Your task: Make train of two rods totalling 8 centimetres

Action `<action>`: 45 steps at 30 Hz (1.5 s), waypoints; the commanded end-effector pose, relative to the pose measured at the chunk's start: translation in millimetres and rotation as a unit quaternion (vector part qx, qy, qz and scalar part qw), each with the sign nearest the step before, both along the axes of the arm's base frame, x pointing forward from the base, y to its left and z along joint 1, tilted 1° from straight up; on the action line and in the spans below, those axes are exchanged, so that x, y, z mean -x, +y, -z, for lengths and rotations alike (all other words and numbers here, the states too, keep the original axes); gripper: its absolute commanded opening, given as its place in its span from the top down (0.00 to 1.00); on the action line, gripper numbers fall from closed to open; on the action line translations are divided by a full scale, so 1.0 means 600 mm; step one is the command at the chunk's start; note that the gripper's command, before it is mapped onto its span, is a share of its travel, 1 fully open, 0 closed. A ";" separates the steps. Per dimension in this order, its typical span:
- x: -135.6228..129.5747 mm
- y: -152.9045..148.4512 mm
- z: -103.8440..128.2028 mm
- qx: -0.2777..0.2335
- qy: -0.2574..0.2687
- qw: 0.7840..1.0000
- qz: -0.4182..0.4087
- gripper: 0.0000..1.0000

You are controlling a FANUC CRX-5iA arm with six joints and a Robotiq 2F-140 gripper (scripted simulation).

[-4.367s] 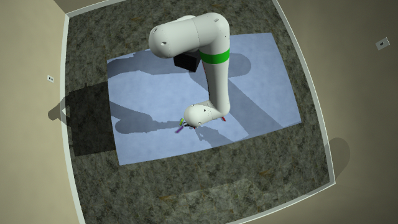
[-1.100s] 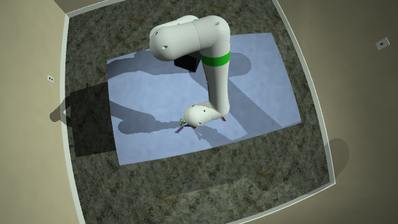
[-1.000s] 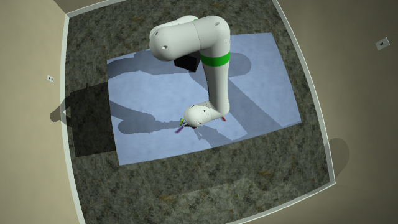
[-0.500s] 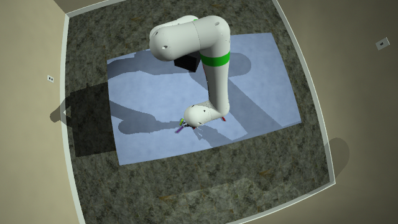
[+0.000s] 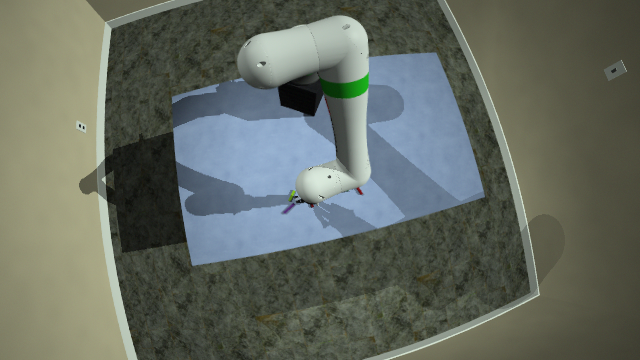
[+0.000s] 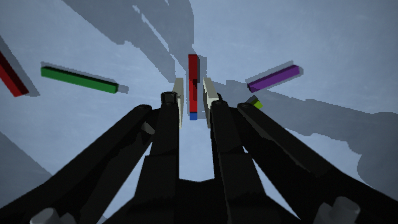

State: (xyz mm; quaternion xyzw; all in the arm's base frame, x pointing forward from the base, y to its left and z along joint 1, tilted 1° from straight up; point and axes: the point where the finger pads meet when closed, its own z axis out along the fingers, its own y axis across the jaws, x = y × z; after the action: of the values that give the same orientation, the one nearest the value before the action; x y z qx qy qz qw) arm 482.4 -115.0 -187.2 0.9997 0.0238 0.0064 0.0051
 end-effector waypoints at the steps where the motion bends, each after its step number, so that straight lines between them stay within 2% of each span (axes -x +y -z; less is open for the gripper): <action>1: 0.000 0.000 -0.033 0.000 0.000 1.000 0.000 0.85; 7: 0.001 0.001 -0.084 0.000 0.000 1.000 0.000 0.85; 18: 0.001 0.001 -0.110 0.000 0.000 1.000 0.000 0.85; 19: 0.001 0.001 -0.110 0.000 0.000 1.000 0.000 0.00; 45: 0.001 0.001 -0.114 0.000 0.000 1.000 0.000 0.00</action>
State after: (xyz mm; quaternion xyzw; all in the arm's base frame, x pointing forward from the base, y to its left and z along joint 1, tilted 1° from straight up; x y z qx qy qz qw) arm 481.4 -114.3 -120.2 0.9997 0.0238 0.0063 0.0051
